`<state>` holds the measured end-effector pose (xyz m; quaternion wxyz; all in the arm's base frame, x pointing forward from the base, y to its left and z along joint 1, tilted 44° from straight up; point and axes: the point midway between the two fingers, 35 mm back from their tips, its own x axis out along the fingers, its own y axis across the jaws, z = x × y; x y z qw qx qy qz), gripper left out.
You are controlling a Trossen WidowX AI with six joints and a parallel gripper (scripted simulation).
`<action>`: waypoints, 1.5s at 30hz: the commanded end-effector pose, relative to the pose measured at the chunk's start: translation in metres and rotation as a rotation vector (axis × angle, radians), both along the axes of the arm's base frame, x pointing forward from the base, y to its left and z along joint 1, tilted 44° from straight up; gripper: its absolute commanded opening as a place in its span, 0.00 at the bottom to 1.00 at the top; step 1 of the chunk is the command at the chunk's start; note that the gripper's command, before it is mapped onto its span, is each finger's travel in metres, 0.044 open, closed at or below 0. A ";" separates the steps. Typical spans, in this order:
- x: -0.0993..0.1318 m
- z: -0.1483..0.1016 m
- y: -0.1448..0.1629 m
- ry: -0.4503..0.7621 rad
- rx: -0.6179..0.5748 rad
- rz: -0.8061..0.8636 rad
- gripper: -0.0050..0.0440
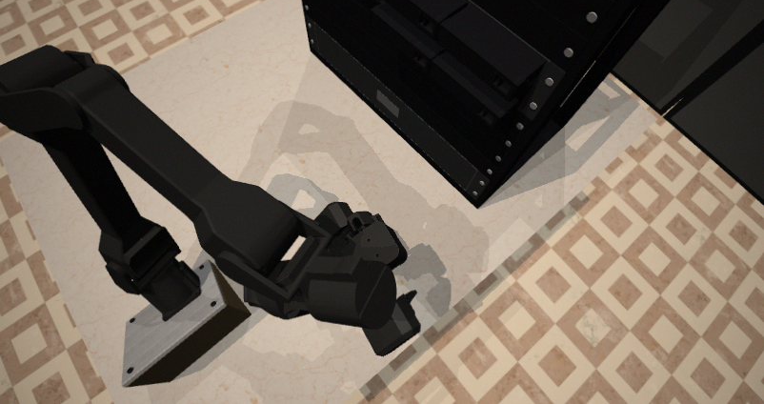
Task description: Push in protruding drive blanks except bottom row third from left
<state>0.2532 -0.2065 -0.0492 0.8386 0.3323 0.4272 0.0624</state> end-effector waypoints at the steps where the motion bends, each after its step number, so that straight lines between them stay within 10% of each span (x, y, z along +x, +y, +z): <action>1: 0.002 0.004 -0.004 -0.010 -0.017 -0.001 0.92; 45: 0.003 0.006 -0.006 -0.011 -0.007 -0.027 1.00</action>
